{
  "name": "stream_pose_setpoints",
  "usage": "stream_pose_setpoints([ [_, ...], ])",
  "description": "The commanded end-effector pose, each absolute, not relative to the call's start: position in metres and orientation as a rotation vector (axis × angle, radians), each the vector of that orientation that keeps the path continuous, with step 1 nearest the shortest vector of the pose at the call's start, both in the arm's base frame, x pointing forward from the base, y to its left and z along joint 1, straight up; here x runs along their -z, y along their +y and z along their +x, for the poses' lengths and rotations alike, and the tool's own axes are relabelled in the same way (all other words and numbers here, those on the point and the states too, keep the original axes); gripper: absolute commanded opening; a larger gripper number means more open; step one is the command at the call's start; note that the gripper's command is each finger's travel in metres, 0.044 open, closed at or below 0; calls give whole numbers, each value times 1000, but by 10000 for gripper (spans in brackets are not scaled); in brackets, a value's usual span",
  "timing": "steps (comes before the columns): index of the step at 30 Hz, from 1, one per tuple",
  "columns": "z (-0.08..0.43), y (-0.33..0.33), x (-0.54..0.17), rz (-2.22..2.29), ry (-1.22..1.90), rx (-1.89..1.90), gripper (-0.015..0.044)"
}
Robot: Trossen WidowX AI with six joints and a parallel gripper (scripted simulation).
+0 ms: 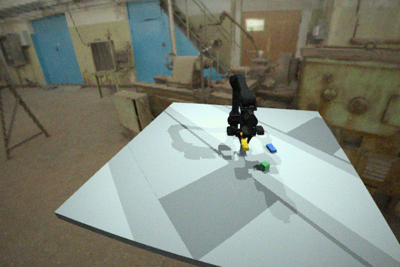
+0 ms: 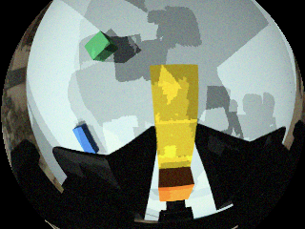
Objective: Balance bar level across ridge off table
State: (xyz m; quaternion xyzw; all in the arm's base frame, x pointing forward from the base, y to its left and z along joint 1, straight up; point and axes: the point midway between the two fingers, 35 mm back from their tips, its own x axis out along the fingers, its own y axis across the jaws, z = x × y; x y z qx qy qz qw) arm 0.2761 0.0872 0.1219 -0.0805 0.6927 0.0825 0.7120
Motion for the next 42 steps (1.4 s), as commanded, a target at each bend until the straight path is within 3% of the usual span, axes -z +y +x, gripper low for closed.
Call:
stream_pose_setpoints([
  [1,276,88,-122,-172,1535,-181,0],
  [42,276,88,-118,-172,1535,-181,0],
])
